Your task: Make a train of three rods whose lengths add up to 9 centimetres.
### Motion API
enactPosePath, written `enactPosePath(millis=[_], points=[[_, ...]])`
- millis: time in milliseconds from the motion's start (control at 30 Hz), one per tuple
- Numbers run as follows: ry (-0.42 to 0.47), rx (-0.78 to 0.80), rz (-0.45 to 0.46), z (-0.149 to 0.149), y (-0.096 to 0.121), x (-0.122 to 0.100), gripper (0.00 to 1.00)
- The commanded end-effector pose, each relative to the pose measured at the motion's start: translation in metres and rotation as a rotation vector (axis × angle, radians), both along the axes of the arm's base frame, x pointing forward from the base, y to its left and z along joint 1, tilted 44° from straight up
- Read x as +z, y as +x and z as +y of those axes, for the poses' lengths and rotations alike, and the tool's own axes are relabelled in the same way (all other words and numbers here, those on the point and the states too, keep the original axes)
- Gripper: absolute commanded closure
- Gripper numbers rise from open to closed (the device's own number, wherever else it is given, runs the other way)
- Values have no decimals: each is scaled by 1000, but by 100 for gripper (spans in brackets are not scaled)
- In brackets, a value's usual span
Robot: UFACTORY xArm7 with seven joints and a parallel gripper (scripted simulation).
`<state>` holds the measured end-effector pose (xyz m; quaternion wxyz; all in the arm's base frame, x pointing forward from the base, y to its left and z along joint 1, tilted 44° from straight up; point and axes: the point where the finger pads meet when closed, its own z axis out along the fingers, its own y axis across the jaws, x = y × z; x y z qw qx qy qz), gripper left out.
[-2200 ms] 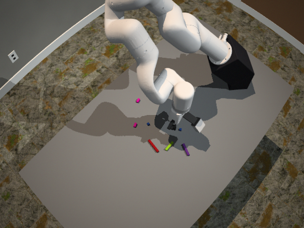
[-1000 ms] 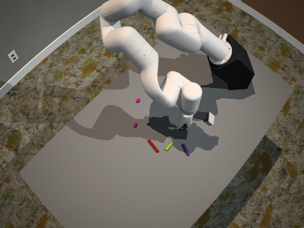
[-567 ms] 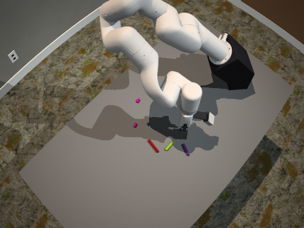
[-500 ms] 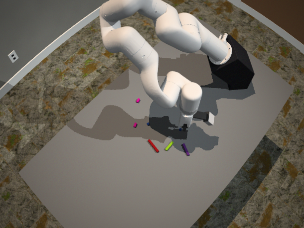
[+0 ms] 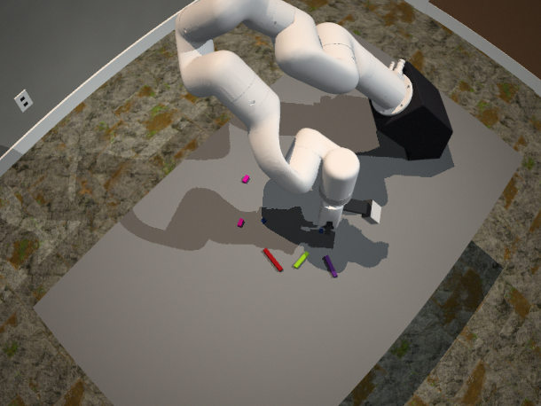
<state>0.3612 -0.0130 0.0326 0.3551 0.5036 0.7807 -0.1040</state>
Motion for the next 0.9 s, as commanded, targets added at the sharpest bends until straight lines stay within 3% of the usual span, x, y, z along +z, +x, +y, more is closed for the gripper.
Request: enactPosePath(millis=[0, 867], points=[[-1, 2, -2, -1, 2, -3, 76], [-1, 2, -2, -18, 18, -26, 76]])
